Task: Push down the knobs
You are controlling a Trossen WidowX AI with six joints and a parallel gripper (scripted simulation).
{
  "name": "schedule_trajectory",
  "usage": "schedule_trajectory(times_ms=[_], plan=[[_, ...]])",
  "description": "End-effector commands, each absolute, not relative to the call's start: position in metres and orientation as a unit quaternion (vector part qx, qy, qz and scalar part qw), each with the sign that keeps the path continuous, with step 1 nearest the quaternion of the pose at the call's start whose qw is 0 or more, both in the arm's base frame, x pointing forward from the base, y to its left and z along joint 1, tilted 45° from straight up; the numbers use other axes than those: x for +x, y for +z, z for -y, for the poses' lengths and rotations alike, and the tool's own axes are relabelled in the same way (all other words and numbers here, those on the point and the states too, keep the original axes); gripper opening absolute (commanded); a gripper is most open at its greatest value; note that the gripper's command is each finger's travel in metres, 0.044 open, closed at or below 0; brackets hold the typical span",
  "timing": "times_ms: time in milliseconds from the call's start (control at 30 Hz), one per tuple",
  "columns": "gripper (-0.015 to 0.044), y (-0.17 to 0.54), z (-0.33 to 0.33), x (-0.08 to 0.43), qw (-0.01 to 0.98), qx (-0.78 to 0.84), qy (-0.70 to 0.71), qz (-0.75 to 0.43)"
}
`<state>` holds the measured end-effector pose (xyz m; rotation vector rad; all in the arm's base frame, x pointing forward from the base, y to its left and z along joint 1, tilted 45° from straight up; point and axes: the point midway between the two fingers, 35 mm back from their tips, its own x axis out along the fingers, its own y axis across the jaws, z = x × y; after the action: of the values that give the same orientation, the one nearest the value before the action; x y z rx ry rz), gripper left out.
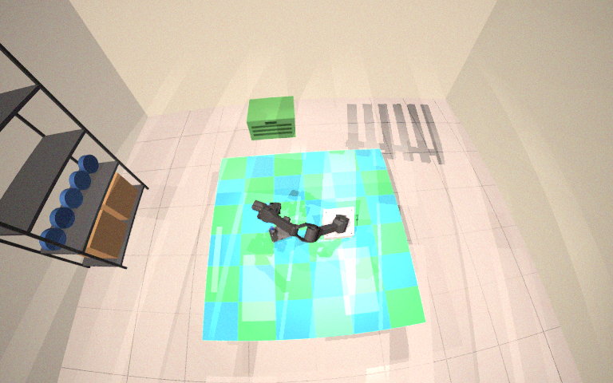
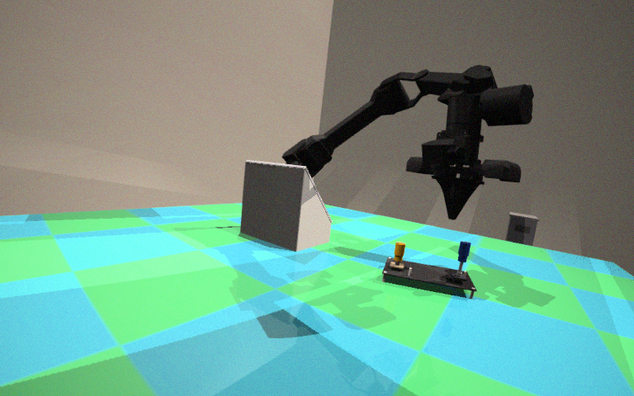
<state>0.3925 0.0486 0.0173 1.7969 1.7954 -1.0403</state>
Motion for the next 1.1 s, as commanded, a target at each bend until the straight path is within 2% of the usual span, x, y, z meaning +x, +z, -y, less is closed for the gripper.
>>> schedule_trajectory(times_ms=[0, 767, 1067], plan=[[0.0000, 0.018, -0.050, 0.398, 0.140, 0.655, -0.423, -0.611], [0.0000, 0.031, -0.055, 0.420, -0.125, 0.652, -0.627, -0.406], [0.0000, 0.030, -0.057, 0.420, -0.133, 0.651, -0.632, -0.399]])
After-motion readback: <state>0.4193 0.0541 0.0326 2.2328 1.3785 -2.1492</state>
